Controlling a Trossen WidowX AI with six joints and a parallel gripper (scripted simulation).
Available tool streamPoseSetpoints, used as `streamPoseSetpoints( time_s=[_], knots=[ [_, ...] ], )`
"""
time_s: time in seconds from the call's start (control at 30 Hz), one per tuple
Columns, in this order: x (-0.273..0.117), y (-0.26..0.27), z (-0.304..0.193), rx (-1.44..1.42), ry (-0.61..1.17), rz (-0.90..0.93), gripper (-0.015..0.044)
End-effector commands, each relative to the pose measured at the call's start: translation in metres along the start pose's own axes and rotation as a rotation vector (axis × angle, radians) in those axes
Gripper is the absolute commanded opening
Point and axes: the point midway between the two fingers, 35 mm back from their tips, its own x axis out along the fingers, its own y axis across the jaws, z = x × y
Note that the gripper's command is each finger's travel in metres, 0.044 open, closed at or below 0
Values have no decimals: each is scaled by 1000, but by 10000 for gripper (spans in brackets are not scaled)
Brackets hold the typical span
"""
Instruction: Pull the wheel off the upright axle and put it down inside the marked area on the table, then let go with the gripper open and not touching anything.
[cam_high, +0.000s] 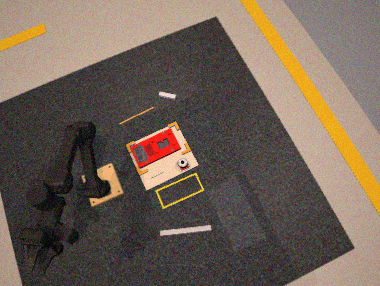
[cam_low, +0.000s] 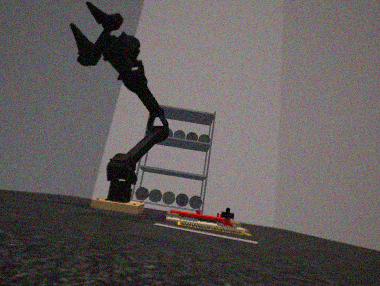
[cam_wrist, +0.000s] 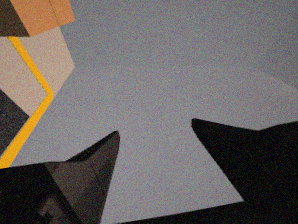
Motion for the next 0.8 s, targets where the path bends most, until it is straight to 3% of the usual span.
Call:
streamPoseSetpoints(
  time_s=[0.0,0.1,0.43,0.77],
  knots=[
    [1,1,2,6,-6,4,374],
    [11,13,25,82,-89,67,300],
    [18,62,147,345,-412,402,300],
    [-32,104,263,424,-650,755,300]
  ],
)
